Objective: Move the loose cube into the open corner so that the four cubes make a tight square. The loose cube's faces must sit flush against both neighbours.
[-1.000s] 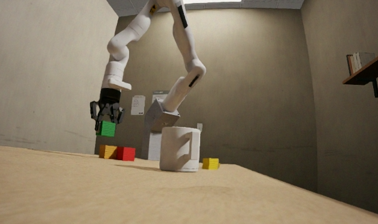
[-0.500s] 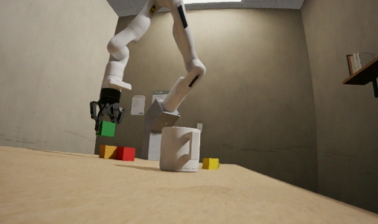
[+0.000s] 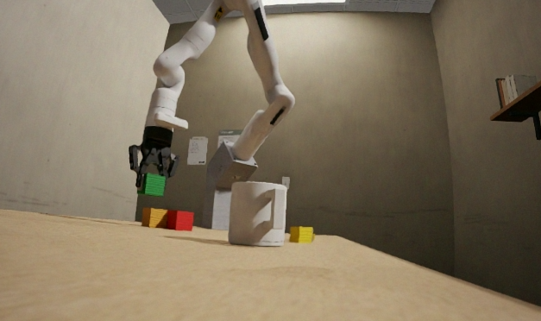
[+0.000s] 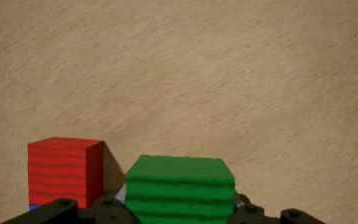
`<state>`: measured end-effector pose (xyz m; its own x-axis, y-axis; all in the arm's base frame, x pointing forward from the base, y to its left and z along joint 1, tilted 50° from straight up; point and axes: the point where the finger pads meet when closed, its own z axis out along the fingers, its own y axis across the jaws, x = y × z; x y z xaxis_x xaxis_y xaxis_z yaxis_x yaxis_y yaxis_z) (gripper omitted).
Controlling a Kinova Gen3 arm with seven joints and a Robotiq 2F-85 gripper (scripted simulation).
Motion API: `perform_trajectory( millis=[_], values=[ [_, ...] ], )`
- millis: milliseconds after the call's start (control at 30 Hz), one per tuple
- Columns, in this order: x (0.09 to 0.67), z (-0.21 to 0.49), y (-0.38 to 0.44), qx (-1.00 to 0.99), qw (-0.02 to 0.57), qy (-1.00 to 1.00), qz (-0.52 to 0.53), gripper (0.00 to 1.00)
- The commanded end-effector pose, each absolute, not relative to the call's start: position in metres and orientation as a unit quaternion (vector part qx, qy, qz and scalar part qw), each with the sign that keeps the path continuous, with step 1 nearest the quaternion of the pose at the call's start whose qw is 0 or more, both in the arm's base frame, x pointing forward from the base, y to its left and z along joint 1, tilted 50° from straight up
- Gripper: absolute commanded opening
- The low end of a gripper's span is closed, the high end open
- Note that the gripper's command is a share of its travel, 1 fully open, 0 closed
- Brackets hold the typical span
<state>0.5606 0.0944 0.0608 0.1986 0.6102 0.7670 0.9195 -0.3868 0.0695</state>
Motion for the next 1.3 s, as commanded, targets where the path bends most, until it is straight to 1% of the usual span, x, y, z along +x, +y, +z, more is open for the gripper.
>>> perform_trajectory(
  millis=[0,1267],
  values=[
    [0.5610,0.0613,0.0934,-0.746,0.208,-0.513,-0.371,0.10],
    [0.5655,0.0530,0.1024,-0.746,0.208,-0.513,-0.371,0.10]
  ],
)
